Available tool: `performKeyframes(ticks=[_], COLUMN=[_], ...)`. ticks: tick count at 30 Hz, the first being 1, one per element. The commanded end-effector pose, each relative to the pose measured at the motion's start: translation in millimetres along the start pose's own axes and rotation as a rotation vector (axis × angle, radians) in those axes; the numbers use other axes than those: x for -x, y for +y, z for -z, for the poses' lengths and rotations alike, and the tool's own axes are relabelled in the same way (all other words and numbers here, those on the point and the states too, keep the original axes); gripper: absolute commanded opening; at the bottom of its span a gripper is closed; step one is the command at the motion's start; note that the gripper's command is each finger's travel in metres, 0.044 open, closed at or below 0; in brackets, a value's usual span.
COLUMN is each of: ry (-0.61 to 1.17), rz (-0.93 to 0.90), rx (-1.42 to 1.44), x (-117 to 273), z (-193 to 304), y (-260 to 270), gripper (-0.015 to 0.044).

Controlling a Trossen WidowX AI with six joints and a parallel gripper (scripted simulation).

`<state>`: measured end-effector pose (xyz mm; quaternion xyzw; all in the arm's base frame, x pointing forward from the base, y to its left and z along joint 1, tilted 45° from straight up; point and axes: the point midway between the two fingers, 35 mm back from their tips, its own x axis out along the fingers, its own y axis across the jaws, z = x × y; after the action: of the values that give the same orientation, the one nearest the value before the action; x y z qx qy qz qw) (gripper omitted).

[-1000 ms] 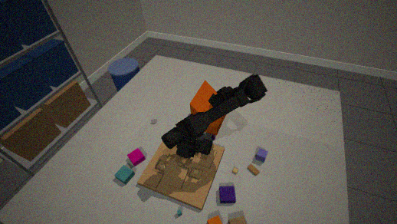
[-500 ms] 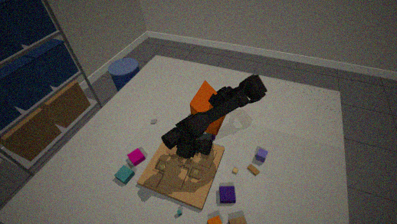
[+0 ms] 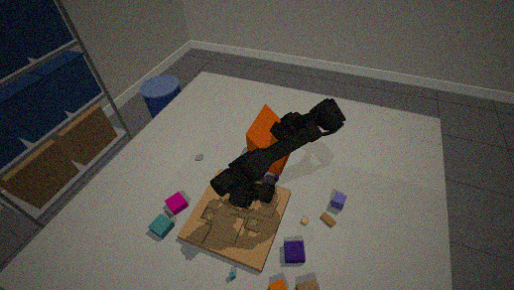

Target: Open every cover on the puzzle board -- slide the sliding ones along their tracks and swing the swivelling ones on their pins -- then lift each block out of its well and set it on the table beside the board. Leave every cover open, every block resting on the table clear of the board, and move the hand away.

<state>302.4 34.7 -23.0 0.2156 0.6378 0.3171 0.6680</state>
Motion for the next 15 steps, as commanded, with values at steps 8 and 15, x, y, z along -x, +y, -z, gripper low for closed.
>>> performKeyframes(ticks=[8, 15], ry=[0.002, 0.002], rz=[-0.007, -0.007], rx=[-0.005, -0.005], x=[-8.1, -12.2], z=[1.3, 1.3], y=[1.4, 1.4], gripper=[0.0144, 0.0144])
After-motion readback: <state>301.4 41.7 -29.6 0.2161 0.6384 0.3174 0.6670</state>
